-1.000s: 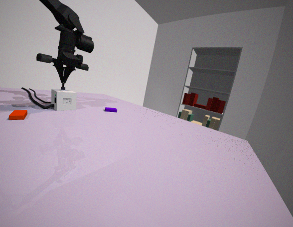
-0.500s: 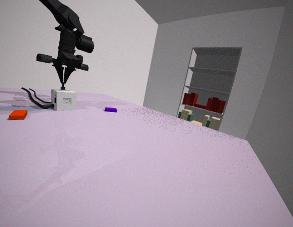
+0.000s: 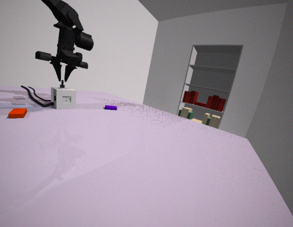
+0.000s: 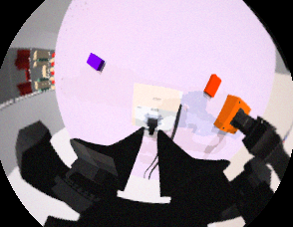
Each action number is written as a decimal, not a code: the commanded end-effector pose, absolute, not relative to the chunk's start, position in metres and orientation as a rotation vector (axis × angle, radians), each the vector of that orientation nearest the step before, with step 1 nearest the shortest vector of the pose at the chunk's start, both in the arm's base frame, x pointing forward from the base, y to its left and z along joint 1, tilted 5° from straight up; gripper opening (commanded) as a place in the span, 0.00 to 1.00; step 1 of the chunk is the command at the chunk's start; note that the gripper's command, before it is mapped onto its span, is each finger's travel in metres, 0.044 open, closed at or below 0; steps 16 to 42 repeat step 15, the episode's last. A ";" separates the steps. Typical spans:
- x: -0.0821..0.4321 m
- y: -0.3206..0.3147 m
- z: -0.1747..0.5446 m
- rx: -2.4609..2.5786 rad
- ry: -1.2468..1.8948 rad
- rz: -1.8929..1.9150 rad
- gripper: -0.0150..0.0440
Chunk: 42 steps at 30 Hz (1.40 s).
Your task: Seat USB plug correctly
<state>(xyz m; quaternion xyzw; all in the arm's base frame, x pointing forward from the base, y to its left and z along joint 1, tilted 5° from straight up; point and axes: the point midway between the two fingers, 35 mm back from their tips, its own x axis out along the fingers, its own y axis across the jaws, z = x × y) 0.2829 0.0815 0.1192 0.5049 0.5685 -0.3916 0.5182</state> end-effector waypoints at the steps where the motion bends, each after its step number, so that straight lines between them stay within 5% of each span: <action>1: 0.283 0.082 0.119 1.212 1.364 -0.940 0.42; 42: 0.282 0.081 0.130 1.211 1.364 -0.940 0.42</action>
